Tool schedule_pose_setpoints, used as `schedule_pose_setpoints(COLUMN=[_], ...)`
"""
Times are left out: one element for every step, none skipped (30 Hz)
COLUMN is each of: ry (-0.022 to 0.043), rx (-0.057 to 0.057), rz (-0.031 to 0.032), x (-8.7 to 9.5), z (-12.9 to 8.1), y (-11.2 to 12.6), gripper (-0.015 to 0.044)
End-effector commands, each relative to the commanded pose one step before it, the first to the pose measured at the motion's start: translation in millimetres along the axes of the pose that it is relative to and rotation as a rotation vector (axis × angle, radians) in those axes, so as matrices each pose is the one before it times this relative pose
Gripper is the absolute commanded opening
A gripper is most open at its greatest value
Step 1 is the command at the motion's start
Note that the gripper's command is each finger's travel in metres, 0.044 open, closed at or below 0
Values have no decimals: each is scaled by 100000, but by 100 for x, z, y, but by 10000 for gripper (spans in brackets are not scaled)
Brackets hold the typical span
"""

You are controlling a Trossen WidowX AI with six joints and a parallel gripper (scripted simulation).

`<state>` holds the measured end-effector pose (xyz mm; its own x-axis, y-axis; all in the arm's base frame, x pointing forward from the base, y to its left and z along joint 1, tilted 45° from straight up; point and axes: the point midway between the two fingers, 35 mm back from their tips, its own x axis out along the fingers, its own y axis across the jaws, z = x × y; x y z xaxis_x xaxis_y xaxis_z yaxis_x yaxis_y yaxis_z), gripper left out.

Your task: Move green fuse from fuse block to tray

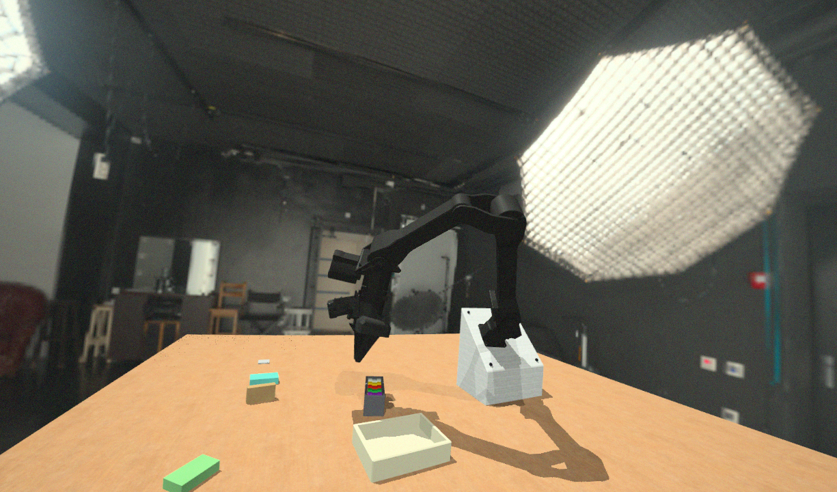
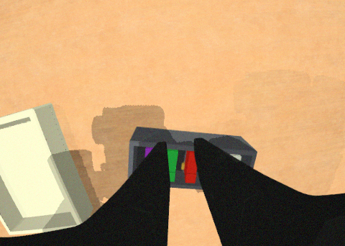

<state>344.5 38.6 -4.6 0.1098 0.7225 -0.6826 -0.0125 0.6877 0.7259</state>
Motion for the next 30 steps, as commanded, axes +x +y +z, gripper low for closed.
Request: schedule_pose_setpoints(ry=[16402, 0, 0, 0, 0, 4, 11, 4, 0, 0, -1, -1, -1, -1, -1, -1, -1, -1, -1, 0, 0, 0, 0, 0, 1, 1, 1, 1, 1, 2], rx=[19267, 0, 0, 0, 0, 4, 9, 4, 0, 0, 0, 0, 1, 1, 1, 1, 1, 1, 1, 1, 1, 1, 1, 0, 0, 0, 0, 0, 0, 0], rz=[-4053, 0, 0, 0, 0, 2, 5, 2, 0, 0, -1, -1, -1, -2, -1, -1, -1, 0, 0, 1, 1, 2, 2, 3, 3, 4, 4, 5, 5, 5], x=[1782, 0, 0, 0, 0, 0, 2, 1, 0, 16, 32, 47, 63, 78, 91, 98, 99, 99, 99, 99, 99, 99, 99, 99, 99, 98, 98, 98, 98, 98], z=[-3515, 0, 0, 0, 0, -97, -232, -92, 0, 1, 0, 0, 0, -1, -1, -1, -2, -2, -2, -3, -3, -4, -4, -4, -4, -4, -5, -1, -1, -2], y=[411, 0, 0, 0, 0, 43, 100, 39, 0, 0, 1, 1, 2, 2, 2, 3, 3, 3, 3, 3, 3, 3, 3, 3, 3, 3, 3, 1, 1, 1], gripper=[67, 67, 67, 67, 67, 67, 67, 67, 67, 67, 67, 67, 67, 67, 67, 67, 67, 67, 67, 67, 67, 67, 67, 67, 67, 67, 67, 67, 67, 67])
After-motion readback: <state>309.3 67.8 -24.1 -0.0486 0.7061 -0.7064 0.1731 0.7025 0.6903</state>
